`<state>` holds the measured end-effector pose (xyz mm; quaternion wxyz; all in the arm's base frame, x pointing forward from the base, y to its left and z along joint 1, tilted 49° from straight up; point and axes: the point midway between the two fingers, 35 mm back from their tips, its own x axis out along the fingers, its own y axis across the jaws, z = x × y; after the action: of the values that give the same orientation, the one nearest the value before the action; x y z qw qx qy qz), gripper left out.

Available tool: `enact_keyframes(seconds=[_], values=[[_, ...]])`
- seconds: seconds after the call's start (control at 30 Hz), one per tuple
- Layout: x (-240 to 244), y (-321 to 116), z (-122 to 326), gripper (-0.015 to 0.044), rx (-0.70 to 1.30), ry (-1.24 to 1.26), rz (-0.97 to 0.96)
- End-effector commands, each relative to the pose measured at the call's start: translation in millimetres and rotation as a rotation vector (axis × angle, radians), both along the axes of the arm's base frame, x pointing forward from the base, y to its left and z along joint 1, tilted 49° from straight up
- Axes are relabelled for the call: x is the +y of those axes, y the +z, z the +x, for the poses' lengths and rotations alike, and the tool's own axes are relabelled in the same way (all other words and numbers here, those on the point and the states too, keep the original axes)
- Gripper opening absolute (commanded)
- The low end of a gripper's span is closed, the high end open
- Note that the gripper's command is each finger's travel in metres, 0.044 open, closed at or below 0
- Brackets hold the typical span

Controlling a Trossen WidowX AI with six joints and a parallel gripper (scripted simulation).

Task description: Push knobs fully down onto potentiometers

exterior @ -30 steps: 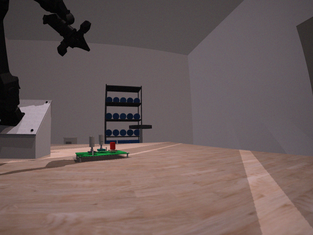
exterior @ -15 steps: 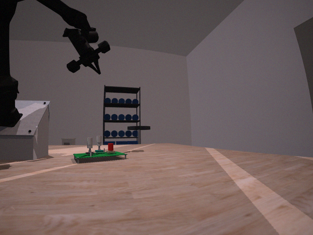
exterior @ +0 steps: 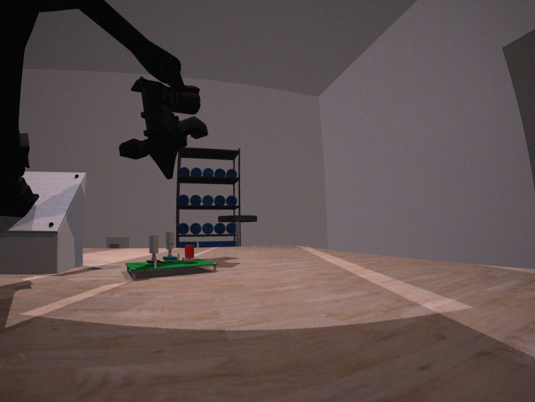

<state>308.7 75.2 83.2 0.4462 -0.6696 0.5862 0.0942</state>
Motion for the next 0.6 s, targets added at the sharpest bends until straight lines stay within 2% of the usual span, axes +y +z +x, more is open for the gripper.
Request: enact_keyframes(seconds=[0.0, 0.17, 0.57], values=[[-32, -13, -4, 0.0, 0.02, -0.122, -0.001], [-69, -24, -12, 0.0, 0.034, -0.27, -0.001], [-86, -38, -11, 0.0, 0.034, -0.276, -0.001]])
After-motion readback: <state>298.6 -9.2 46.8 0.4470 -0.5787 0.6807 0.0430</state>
